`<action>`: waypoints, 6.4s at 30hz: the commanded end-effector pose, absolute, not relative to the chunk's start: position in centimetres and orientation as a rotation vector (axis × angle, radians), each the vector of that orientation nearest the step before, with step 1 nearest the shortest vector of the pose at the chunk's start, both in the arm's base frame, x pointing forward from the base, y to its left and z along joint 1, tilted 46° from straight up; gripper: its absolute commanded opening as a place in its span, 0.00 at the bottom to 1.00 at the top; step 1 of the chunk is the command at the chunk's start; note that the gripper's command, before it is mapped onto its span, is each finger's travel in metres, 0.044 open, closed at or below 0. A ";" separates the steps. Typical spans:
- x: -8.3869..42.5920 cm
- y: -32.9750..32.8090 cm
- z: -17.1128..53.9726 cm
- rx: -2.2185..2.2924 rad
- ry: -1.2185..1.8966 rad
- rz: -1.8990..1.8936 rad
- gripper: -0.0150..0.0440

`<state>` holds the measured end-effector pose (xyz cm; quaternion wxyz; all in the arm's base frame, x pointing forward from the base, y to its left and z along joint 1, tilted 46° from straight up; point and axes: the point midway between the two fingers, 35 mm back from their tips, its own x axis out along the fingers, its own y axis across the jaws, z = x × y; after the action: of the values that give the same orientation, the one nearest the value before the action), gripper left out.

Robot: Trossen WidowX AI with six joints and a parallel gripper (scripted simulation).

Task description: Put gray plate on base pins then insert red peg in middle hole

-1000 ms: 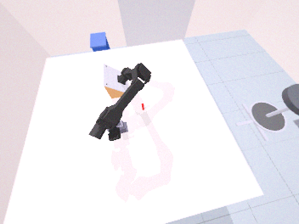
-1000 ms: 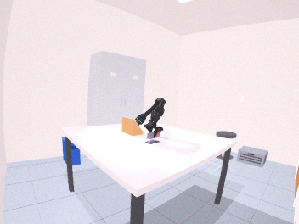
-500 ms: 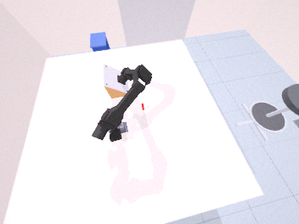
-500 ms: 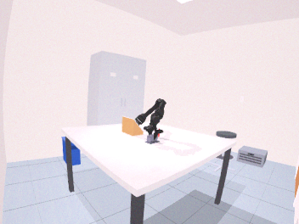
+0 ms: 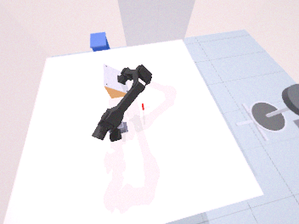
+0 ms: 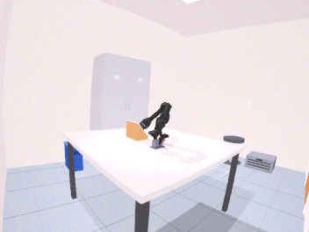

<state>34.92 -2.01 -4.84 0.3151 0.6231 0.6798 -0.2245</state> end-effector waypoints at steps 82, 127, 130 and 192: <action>23.1 7.7 10.9 1.373 1.777 -0.212 1.00; 22.9 9.6 9.3 1.376 1.779 -0.208 0.25; 22.9 9.6 9.3 1.376 1.779 -0.208 0.25; 29.6 -0.7 9.9 1.352 1.765 -0.202 0.25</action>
<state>29.06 0.04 10.29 0.4351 0.5454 0.7120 -0.0792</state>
